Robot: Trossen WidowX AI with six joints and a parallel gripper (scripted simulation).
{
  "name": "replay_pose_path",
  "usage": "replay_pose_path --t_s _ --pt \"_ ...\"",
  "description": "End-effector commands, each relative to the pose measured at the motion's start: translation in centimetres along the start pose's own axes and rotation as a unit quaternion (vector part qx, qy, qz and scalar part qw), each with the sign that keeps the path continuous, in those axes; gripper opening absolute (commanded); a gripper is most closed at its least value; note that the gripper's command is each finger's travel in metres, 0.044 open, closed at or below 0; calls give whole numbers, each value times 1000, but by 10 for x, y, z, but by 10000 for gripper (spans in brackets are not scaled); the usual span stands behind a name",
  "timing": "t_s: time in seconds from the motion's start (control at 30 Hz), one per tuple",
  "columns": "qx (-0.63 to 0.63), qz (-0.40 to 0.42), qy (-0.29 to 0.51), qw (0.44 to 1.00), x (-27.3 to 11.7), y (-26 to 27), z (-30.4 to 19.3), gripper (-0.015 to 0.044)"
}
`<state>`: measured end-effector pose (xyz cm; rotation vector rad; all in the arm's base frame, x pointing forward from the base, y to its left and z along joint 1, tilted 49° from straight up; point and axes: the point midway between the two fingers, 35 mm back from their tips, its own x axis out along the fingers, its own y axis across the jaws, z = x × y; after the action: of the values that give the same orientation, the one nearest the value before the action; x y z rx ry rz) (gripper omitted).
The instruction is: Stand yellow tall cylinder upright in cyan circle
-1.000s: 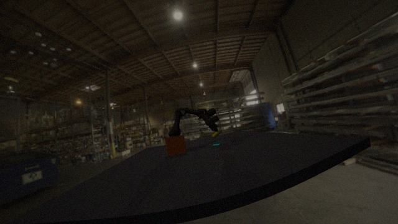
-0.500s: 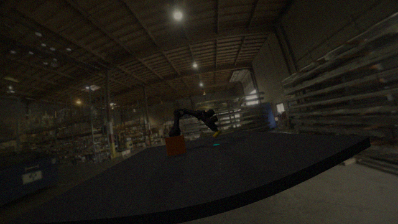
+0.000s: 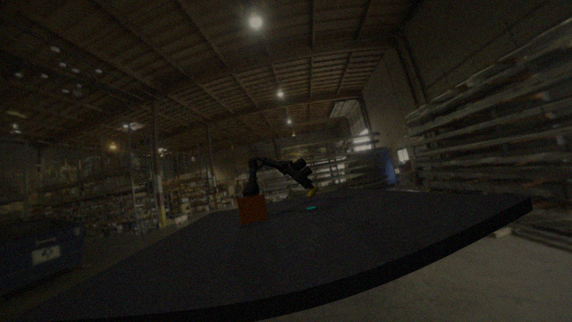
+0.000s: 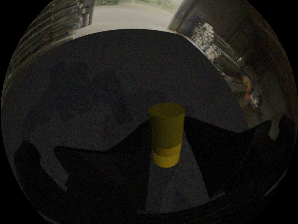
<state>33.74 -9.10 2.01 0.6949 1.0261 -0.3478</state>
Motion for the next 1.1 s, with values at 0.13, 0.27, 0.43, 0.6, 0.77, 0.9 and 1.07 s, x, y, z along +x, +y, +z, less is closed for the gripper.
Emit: replay_pose_path --t_s 0.13,0.27,0.43,0.6,0.77,0.9,1.07 --pt "7 0 -32 999 -4 2 2 105" --pt "10 1 -46 999 -5 3 2 105" --pt "15 2 -62 998 -6 3 2 105" --pt "20 4 -79 997 -8 4 2 105" --pt "26 7 -96 995 -10 5 2 105" --pt "30 9 -109 994 -12 5 2 105" --pt "36 13 -125 991 -14 6 2 105"
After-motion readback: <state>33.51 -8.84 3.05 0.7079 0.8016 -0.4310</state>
